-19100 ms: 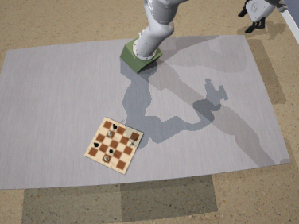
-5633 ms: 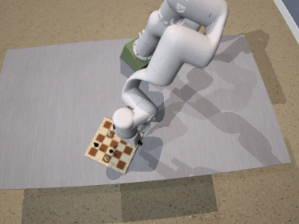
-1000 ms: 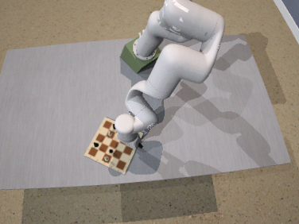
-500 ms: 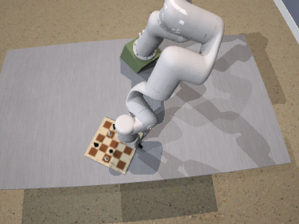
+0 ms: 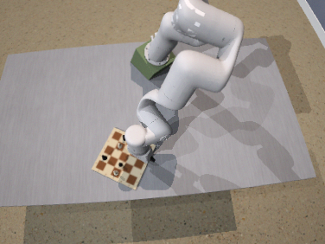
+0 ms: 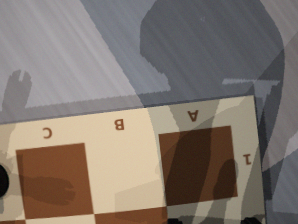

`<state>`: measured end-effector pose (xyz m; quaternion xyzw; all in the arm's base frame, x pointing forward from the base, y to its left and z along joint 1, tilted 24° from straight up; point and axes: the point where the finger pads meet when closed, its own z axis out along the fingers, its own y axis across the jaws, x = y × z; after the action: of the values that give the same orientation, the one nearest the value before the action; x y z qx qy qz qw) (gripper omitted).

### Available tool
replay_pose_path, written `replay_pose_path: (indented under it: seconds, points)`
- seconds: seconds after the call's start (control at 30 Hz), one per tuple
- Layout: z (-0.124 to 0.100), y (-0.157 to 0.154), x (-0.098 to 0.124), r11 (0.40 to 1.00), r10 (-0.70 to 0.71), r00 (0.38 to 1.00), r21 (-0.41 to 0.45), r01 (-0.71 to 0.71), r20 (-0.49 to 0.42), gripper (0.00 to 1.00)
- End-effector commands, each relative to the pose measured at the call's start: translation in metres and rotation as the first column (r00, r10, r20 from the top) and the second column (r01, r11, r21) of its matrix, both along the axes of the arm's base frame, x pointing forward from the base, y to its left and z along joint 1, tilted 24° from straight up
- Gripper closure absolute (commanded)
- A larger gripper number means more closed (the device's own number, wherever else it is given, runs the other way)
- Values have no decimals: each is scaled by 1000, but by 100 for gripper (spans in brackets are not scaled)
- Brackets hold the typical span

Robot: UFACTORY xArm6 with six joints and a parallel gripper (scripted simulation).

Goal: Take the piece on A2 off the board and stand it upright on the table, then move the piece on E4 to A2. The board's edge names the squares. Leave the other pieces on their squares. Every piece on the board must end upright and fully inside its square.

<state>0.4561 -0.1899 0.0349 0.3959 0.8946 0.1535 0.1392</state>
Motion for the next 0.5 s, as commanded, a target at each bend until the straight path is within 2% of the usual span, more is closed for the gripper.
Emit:
replay_pose_path:
  seconds: [0.0,0.3,0.33,0.47]
  points:
    - [1,-1,1,1000,-1,1000,-2,1,3,65]
    - [1,-1,1,1000,-1,1000,-2,1,3,65]
    - [1,-1,1,1000,-1,1000,-2,1,3,100]
    - [1,-1,1,1000,-1,1000,-2,1,3,100]
